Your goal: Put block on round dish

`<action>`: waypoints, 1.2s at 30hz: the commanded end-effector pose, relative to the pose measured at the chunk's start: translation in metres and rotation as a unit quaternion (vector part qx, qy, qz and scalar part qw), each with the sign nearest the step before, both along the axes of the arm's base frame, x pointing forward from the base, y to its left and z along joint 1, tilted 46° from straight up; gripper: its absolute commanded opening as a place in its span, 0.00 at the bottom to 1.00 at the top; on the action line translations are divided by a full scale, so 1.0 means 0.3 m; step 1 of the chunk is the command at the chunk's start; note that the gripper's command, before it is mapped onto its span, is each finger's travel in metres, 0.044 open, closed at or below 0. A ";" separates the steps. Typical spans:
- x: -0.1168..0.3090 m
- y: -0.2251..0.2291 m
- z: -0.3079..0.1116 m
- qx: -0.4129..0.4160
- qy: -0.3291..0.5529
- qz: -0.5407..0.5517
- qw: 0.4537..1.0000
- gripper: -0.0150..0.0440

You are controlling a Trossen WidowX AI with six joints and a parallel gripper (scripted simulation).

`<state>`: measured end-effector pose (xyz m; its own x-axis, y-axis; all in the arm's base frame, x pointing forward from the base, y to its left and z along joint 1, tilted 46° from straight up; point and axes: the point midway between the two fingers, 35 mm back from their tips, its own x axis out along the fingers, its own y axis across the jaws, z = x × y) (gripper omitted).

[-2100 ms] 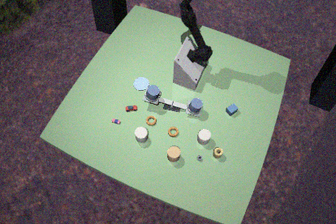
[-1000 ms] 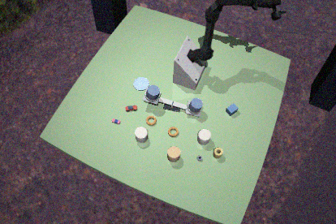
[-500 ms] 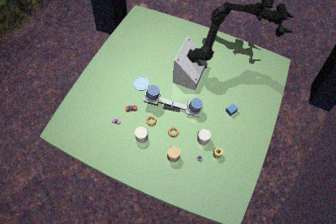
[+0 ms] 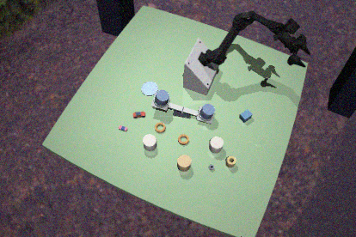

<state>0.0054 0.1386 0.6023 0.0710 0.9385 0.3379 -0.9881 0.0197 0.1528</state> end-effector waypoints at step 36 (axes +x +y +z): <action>1.036 -0.531 -1.201 -0.293 0.294 -0.351 0.840 1.00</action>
